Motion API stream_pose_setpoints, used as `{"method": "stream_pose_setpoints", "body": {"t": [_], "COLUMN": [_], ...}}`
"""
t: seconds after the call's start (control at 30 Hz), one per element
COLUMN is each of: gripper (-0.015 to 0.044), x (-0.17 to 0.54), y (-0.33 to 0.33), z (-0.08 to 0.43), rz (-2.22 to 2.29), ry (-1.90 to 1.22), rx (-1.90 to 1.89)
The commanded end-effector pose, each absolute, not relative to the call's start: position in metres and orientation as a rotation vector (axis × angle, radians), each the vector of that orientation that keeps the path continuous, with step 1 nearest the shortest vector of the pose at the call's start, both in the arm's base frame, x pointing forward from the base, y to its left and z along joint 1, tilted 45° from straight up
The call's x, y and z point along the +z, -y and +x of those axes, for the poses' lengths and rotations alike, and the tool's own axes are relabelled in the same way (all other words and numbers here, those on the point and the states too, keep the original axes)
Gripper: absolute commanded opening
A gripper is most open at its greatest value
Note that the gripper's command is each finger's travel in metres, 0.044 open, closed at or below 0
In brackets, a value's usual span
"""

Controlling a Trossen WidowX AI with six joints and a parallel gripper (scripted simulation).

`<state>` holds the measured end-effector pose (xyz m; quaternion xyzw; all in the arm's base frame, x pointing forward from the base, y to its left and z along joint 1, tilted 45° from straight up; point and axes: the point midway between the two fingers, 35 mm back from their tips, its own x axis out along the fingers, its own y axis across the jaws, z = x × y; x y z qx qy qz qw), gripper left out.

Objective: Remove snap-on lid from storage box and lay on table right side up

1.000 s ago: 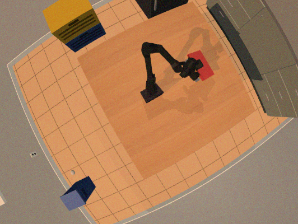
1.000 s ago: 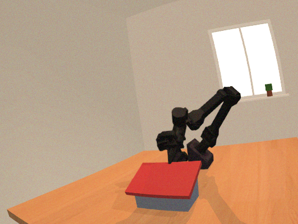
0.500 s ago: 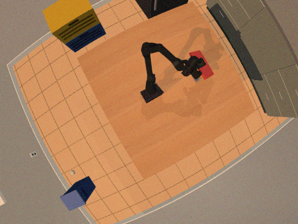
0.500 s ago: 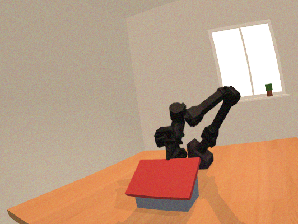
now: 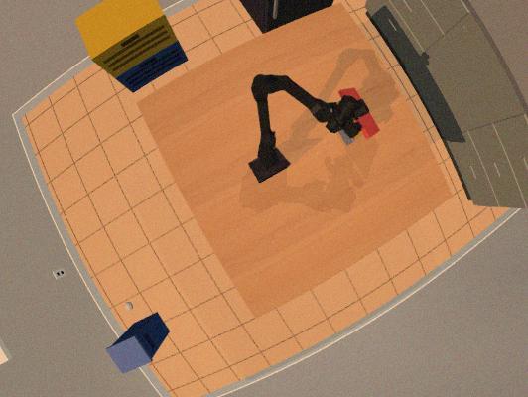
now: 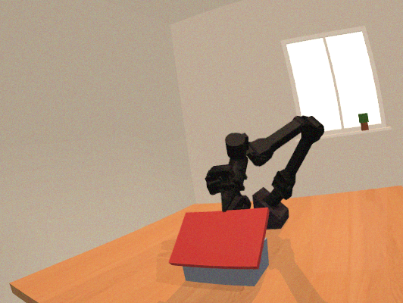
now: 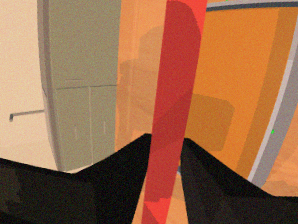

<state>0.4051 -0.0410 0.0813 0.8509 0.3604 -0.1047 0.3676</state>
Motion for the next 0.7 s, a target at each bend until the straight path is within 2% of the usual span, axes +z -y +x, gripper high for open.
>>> {"method": "stream_pose_setpoints", "body": {"t": [0.0, 0.67], "gripper": [0.0000, 0.0000], "x": [0.089, 0.107], "y": [0.049, 0.067], "z": [0.409, 0.411], "rz": [2.182, 2.181], "ry": [-0.909, -0.909], "rx": [-0.259, -0.259]}}
